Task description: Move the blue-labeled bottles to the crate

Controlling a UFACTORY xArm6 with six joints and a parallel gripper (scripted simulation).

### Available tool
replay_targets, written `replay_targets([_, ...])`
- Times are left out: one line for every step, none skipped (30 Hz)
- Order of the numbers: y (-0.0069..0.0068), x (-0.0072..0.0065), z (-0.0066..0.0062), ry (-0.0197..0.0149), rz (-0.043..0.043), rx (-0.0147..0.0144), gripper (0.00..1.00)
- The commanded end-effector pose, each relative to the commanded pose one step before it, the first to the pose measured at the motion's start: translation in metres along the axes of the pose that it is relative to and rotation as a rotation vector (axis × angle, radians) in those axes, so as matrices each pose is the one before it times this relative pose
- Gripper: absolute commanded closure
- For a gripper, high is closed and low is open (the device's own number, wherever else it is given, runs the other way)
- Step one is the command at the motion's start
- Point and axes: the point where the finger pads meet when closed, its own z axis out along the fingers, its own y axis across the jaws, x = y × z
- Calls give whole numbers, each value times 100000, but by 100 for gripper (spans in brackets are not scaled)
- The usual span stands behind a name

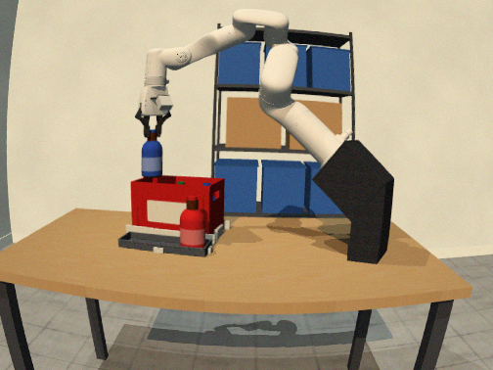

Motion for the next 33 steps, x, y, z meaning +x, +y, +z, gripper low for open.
replay_targets([-673, -882, -122, -41, 142, -466, 100])
replay_targets([-139, -145, 1, 3, 0, 1, 100])
replay_targets([-138, -145, -1, -4, 0, -2, 100])
replay_targets([-135, -141, 1, 4, 0, 1, 100])
replay_targets([-134, -140, 0, 0, 0, 0, 100])
replay_targets([-132, -139, -1, -3, 0, -1, 100])
replay_targets([-130, -135, 1, 4, 0, 1, 100])
replay_targets([0, 0, 0, 0, 0, 0, 100])
replay_targets([0, 0, 0, 0, 0, 0, 100])
replay_targets([-129, -135, -1, -3, 0, -1, 100])
replay_targets([-126, -132, 0, 1, 0, 1, 100])
replay_targets([-125, -130, 0, 2, 0, 1, 100])
replay_targets([-123, -130, -1, -5, 1, -2, 100])
replay_targets([-121, -126, 1, 4, -1, 2, 100])
replay_targets([-119, -125, 0, 0, 0, 0, 100])
replay_targets([-118, -124, -1, -6, 1, -2, 100])
replay_targets([-115, -120, 1, 6, -1, 2, 100])
replay_targets([-113, -119, 0, 0, 0, 0, 100])
replay_targets([-112, -118, -1, -6, 1, -2, 100])
replay_targets([-109, -114, 1, 5, -1, 2, 100])
replay_targets([-108, -113, 0, 1, 0, 0, 100])
replay_targets([-106, -111, -1, -5, 1, -2, 100])
replay_targets([-103, -108, 1, 3, 0, 1, 100])
replay_targets([-102, -106, 0, 2, 0, 1, 100])
replay_targets([0, 0, 0, 0, 0, 0, 100])
replay_targets([0, 0, 0, 0, 0, 0, 100])
replay_targets([-100, -105, 0, -3, 0, -1, 100])
replay_targets([-98, -103, 0, -2, 0, -1, 100])
replay_targets([-95, -99, 1, 4, -1, 1, 100])
replay_targets([-94, -98, 0, 0, 0, 0, 100])
replay_targets([-92, -97, -1, -4, 1, -1, 100])
replay_targets([-89, -93, 0, 2, 0, 1, 100])
replay_targets([-87, -91, 0, 3, 0, 1, 100])
